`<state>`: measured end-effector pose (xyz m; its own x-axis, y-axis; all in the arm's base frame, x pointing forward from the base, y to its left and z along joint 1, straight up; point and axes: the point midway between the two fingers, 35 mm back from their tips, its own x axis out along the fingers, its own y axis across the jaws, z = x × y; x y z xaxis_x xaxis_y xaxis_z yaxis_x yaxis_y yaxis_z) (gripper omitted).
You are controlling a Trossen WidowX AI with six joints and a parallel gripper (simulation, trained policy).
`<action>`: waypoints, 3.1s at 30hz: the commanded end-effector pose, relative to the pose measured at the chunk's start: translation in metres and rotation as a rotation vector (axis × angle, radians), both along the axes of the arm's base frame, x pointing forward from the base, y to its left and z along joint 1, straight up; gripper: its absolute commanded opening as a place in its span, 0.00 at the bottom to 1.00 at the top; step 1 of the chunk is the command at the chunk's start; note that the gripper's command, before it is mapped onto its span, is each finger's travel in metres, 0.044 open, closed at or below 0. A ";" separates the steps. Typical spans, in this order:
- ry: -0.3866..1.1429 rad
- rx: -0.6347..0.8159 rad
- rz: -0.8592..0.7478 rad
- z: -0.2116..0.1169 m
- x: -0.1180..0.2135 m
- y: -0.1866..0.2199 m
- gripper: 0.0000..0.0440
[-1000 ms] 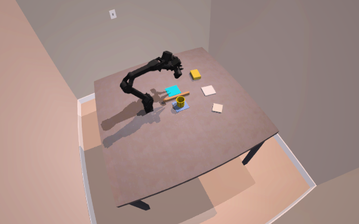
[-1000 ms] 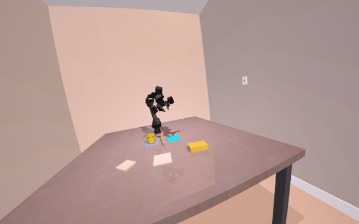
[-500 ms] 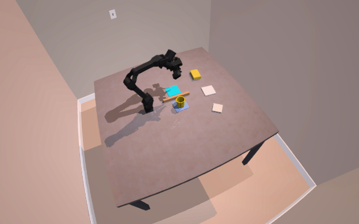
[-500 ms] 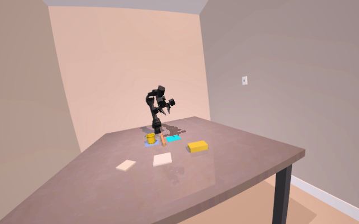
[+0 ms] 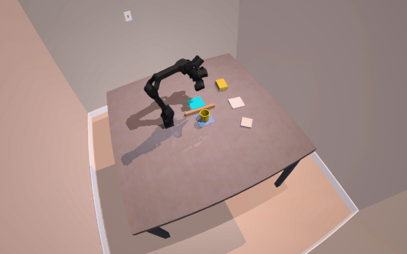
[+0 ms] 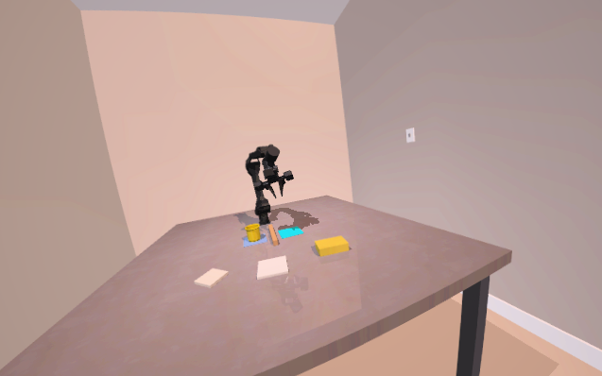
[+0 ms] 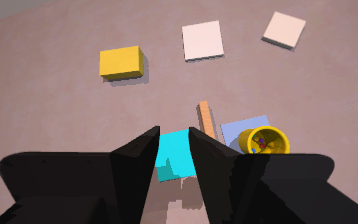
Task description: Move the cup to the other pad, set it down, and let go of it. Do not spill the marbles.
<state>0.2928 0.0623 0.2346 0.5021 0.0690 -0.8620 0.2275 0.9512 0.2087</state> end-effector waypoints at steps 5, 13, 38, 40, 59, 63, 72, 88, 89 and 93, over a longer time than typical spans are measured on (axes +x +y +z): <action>0.124 -0.048 0.004 -0.009 -0.006 -0.008 0.28; 0.250 -0.095 0.016 -0.020 -0.014 -0.018 0.27; 0.543 -0.176 0.012 -0.062 -0.034 -0.060 0.32; 0.555 -0.178 0.010 -0.066 -0.035 -0.063 0.33; 0.643 -0.185 0.025 -0.107 -0.041 -0.090 0.42; 0.657 -0.186 0.041 -0.117 -0.042 -0.095 0.43; 0.683 -0.188 0.100 -0.141 -0.045 -0.104 0.43; 0.695 -0.201 0.306 -0.178 -0.051 -0.110 0.17; 0.695 -0.204 0.320 -0.178 -0.051 -0.110 0.12; 0.690 -0.211 0.369 -0.176 -0.052 -0.111 0.01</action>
